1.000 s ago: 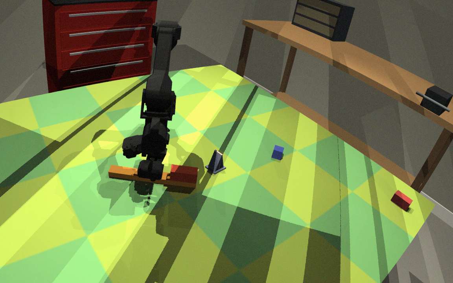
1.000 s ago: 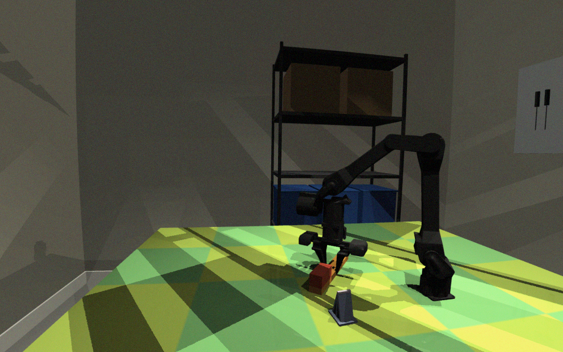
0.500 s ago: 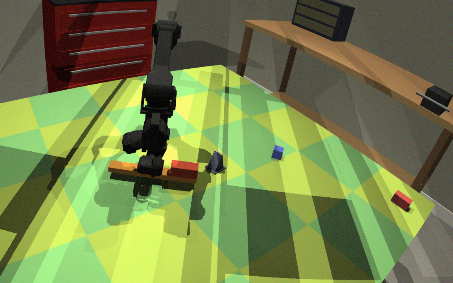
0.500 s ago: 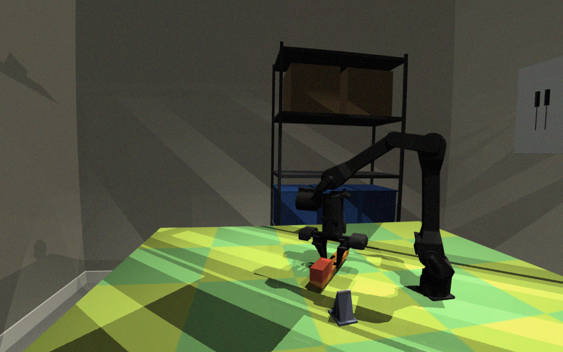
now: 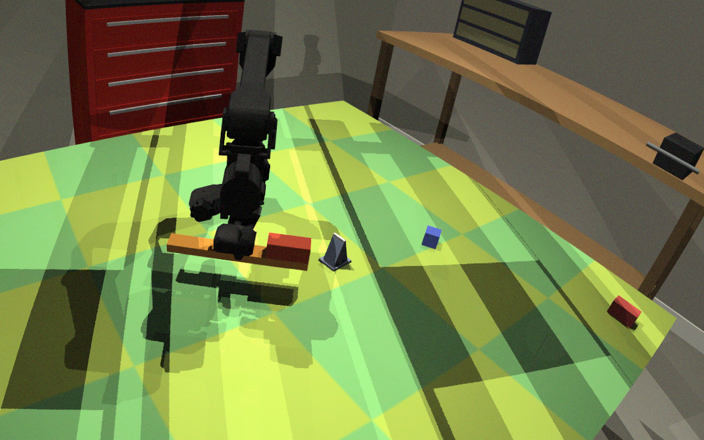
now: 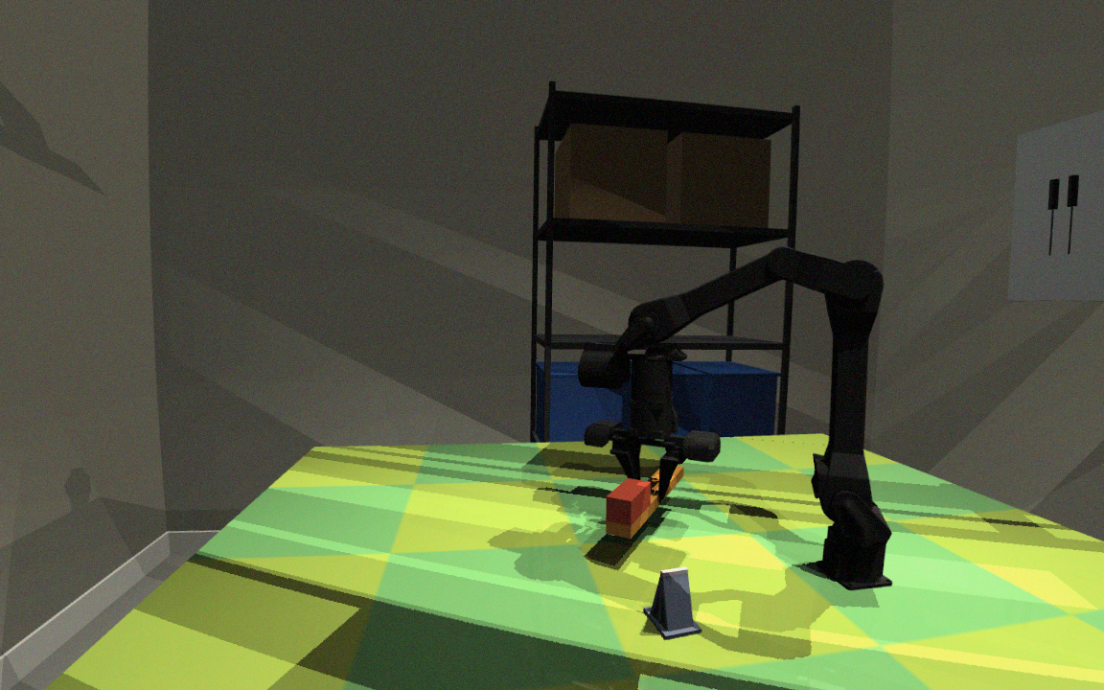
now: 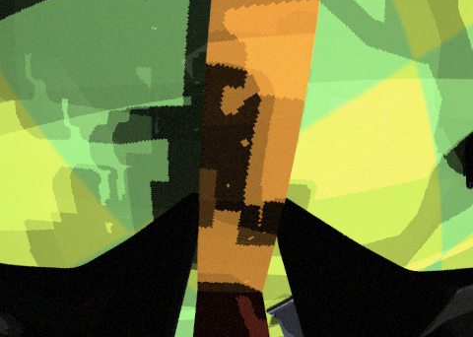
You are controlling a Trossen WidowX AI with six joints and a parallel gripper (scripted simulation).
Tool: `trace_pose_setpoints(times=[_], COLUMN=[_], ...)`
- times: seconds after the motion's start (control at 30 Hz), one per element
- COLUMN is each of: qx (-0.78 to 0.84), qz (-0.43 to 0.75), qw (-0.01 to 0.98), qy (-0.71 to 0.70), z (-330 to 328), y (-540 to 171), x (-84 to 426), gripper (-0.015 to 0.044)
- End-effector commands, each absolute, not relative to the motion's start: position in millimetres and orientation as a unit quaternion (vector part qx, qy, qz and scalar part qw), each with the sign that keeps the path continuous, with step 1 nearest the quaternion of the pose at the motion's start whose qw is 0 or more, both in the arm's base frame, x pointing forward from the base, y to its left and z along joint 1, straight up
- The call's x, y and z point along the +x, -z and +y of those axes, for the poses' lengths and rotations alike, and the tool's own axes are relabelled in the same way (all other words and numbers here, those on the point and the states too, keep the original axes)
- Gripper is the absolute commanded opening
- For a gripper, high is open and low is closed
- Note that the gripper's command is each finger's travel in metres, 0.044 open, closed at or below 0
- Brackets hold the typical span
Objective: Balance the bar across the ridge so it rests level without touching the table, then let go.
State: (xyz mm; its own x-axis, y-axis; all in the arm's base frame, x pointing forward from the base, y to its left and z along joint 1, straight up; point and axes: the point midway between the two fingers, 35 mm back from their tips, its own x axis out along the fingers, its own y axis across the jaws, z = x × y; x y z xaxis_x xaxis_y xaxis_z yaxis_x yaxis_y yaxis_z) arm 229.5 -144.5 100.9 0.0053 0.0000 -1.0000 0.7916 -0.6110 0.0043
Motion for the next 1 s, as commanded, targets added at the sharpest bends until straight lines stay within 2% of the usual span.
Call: trace_pose_setpoints(times=[0.0, 0.6, 0.97], qx=[0.64, 0.639, 0.609], qz=[0.304, 0.304, 0.36], qw=[0.318, 0.318, 0.373], qy=[0.63, 0.63, 0.6], z=[-146, -142, -105], y=[-116, -156, -156], x=[231, 226, 242], gripper=[0.0, 0.0, 0.0])
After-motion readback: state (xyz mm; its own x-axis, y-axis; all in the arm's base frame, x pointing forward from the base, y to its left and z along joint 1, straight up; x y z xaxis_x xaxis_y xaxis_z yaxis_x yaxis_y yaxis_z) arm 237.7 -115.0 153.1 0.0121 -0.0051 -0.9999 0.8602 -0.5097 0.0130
